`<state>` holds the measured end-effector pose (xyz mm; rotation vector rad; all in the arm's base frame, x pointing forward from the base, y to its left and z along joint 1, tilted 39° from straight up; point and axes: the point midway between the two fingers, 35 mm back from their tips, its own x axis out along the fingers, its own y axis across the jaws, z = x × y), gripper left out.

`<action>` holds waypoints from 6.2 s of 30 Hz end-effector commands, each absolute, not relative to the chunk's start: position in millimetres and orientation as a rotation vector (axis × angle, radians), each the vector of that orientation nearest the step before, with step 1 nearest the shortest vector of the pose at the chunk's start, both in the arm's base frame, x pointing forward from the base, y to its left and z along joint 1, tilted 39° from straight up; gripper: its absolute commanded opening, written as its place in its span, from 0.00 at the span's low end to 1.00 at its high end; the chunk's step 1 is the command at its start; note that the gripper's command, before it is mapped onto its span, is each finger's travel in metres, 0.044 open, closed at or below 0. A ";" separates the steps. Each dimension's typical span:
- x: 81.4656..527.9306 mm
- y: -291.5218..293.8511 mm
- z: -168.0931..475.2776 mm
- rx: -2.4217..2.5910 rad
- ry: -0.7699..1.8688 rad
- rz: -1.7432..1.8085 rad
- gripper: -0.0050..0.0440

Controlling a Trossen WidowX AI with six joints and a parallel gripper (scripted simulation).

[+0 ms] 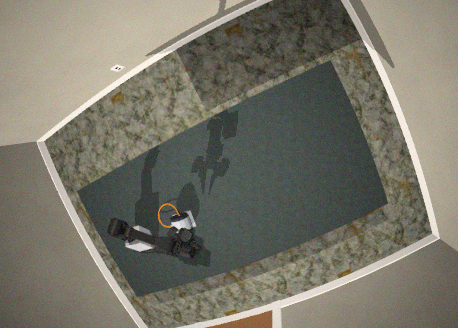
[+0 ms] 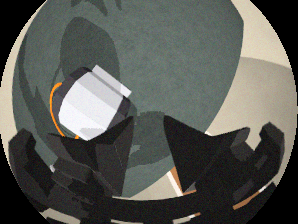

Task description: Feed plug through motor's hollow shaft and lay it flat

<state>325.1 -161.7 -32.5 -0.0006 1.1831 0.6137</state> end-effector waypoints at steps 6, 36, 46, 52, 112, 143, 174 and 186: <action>309.6 -171.7 -53.4 -0.209 1.058 0.859 0.43; 277.6 -126.1 -81.2 -0.433 0.631 1.269 0.43; 279.1 -122.2 -85.9 -0.435 0.631 1.276 0.43; 280.7 -113.3 -88.7 -0.433 0.631 1.270 0.43; 277.9 -141.2 -118.6 -0.457 0.629 1.258 0.35; 280.9 -109.8 -133.2 -0.434 0.631 1.269 0.43; 281.2 -114.6 -135.5 -0.443 0.632 1.269 0.10; 273.4 -139.4 -157.0 -0.434 0.631 1.269 0.10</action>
